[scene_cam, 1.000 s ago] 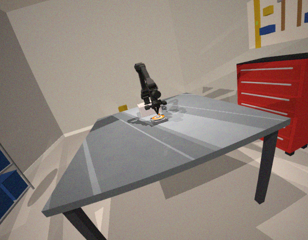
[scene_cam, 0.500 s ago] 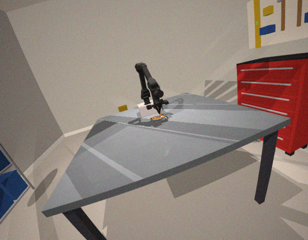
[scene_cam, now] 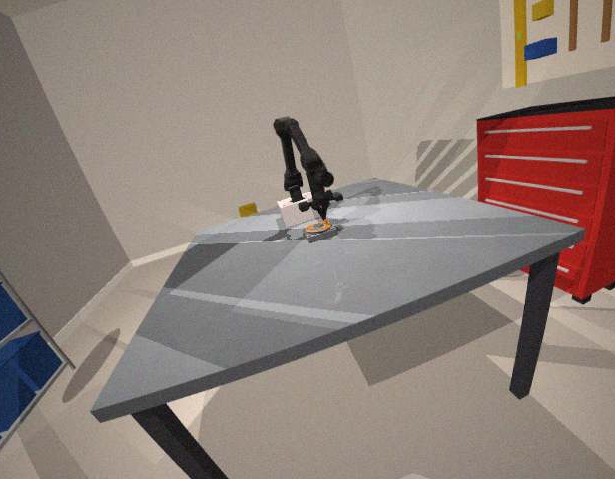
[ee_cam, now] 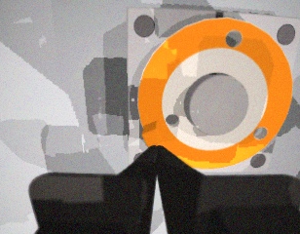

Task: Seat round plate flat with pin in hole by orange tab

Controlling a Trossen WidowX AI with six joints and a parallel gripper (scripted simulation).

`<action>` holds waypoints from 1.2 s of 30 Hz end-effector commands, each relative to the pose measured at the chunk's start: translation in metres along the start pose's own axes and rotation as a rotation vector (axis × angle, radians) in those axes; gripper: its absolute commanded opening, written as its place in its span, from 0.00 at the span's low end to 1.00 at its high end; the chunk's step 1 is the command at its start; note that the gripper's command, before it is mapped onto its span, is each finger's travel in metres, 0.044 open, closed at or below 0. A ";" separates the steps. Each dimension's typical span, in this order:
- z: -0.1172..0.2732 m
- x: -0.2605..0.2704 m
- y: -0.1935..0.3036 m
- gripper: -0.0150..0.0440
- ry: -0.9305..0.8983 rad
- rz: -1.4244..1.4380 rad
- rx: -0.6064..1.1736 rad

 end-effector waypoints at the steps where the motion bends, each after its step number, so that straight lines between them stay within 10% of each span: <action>1: -0.001 0.004 -0.006 0.25 -0.007 0.001 -0.004; 36: 0.000 0.007 -0.034 0.25 -0.007 0.001 -0.007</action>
Point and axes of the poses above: the point midway between the two fingers, 35 mm back from their tips, its own z axis back along the fingers, its own x axis across the jaws, y = z × x, the point moved 4 cm from there along z, back along the fingers, and after that the axes turned 7 degrees about z, right-handed, at the moved point
